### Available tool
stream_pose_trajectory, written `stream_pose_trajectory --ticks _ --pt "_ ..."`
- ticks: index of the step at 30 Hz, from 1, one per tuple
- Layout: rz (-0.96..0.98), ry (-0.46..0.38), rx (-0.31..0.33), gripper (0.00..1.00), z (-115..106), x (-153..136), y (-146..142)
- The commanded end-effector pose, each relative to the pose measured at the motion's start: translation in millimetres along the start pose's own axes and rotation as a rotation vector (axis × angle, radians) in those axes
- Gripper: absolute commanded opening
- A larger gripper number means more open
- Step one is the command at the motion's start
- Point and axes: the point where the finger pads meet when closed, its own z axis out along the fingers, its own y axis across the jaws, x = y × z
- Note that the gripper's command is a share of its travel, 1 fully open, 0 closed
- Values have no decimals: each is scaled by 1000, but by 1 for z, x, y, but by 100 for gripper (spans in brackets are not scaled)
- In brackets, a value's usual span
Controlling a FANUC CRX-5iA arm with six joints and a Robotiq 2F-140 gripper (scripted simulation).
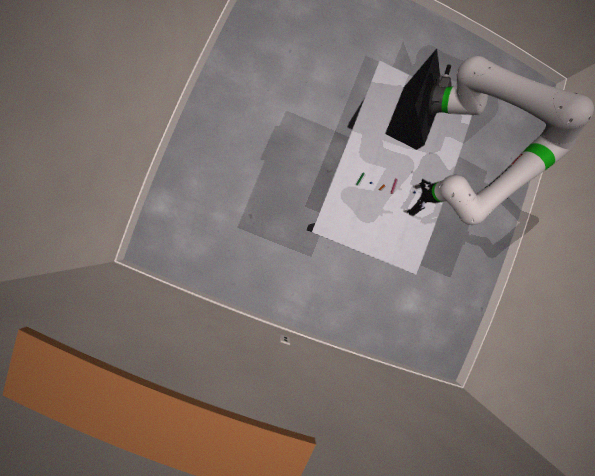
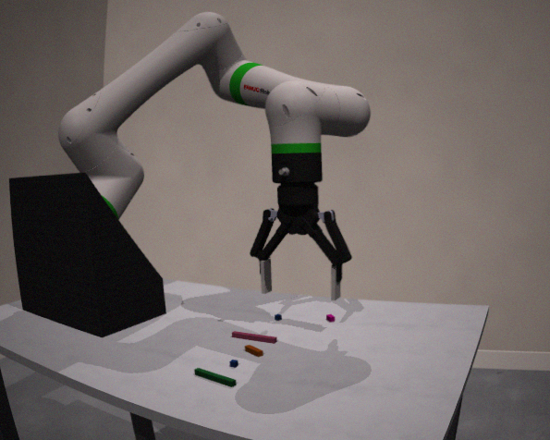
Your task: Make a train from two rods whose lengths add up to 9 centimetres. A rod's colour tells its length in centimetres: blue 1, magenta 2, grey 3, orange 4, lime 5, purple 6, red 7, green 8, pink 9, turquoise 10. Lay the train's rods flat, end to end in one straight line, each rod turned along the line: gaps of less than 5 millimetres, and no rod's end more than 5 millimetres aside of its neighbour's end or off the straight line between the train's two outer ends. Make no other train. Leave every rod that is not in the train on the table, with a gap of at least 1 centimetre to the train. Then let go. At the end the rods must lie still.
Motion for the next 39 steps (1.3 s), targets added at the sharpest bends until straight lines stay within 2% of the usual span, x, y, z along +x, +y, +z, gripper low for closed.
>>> stream_pose_trajectory --ticks 1,11,13,15,28,30,31,39 --pt "38 0 0 100 0 -1 0" --pt "378 0 0 100 0 -4 -3" --pt "378 0 0 100 0 -4 -3" --pt "503 0 -1 100 0 -6 -5" --pt "933 0 -1 100 0 -10 -9" --pt "933 0 -1 100 0 -10 -9" --pt "1025 0 -1 100 0 -11 -10" --pt "1288 0 -1 100 0 -14 -12"
